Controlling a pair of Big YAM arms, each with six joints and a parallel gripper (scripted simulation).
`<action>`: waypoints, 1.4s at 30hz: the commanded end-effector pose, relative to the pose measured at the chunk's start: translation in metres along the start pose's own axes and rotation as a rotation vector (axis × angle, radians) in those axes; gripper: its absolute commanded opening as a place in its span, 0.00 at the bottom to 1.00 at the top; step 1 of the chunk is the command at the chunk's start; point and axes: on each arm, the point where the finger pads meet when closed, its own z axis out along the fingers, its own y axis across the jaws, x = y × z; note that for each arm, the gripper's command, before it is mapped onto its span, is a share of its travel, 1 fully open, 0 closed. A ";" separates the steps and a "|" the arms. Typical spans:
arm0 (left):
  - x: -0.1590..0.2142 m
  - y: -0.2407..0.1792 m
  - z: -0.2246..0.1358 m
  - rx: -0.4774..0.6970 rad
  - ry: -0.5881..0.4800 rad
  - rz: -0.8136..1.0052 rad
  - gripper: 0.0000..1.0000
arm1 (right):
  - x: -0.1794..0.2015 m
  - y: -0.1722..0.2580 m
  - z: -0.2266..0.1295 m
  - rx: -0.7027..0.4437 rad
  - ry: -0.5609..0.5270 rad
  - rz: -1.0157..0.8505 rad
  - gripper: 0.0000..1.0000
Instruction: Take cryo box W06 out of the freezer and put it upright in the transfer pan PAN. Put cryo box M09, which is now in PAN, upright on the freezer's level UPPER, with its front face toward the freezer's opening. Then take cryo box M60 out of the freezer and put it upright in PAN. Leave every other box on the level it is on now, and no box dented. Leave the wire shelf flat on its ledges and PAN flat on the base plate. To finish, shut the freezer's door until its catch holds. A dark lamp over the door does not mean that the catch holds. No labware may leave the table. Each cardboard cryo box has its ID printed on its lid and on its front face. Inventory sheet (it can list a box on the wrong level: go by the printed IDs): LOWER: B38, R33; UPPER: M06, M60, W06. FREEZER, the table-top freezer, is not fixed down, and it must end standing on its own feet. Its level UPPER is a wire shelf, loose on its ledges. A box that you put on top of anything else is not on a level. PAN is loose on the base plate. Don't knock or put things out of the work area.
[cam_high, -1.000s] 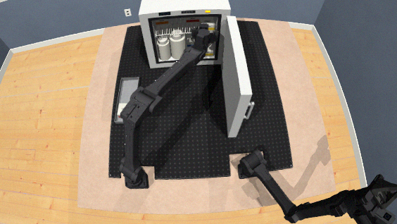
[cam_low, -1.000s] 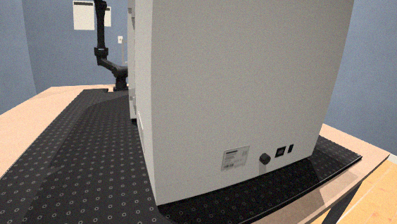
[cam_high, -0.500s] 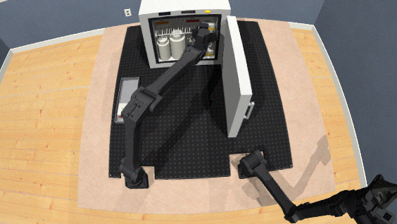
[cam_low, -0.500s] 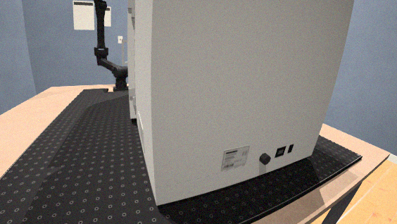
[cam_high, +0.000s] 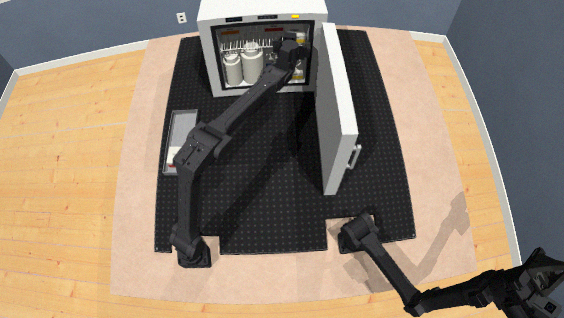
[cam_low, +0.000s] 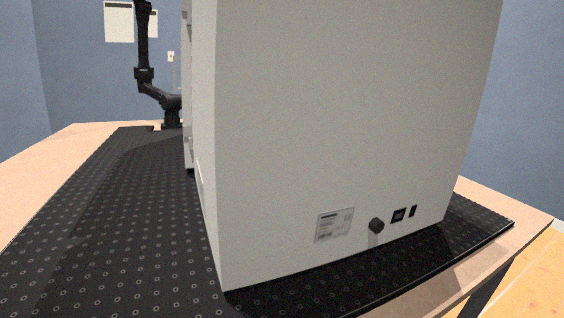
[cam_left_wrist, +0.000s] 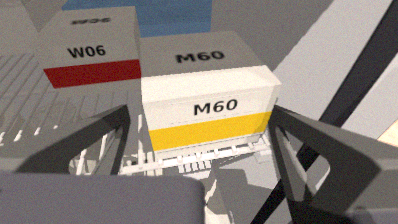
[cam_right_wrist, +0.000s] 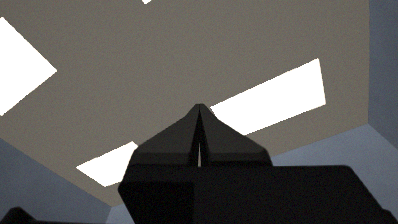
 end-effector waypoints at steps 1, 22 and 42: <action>-0.016 0.005 0.015 -0.007 -0.021 0.007 1.00 | 0.014 0.000 0.003 -0.003 0.031 -0.011 0.00; -0.005 0.002 0.017 -0.004 -0.003 0.015 0.95 | 0.014 0.000 0.003 -0.003 0.031 -0.011 0.00; -0.005 0.002 0.017 -0.004 -0.003 0.015 0.90 | 0.014 0.000 0.003 -0.003 0.031 -0.011 0.00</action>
